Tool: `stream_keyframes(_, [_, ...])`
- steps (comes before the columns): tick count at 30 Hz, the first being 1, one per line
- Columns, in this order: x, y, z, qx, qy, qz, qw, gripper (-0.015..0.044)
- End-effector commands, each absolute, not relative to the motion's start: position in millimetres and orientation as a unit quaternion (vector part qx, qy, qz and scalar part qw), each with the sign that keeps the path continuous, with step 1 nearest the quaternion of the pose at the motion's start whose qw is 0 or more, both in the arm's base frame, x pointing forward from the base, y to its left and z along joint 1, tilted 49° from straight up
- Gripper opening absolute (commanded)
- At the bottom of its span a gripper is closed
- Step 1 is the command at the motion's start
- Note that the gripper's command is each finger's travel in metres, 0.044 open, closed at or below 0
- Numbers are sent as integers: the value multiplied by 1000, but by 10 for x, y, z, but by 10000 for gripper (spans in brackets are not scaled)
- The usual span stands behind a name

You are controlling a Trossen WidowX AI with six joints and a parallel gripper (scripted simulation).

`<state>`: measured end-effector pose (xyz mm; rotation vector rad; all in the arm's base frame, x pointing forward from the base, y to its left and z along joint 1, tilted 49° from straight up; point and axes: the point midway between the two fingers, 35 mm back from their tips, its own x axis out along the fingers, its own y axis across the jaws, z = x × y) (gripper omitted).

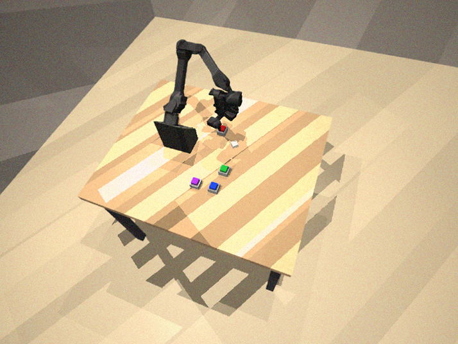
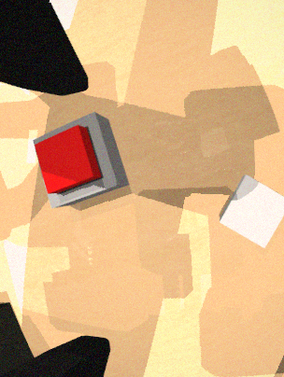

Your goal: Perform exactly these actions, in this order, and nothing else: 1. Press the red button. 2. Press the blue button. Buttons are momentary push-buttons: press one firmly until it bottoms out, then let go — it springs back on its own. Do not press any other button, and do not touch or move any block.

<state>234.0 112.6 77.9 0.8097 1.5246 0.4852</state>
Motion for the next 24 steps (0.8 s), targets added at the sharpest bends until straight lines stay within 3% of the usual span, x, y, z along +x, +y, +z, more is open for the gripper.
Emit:
stream_keyframes(1, [1977,1257,1140,277,650,309,636,400])
stream_keyframes(9, [1977,1257,1140,277,650,309,636,400])
stream_keyframes(16, [1955,1709,751,277,650,310,636,216])
stream_keyframes(24, [1951,1725,740,278,650,310,636,20])
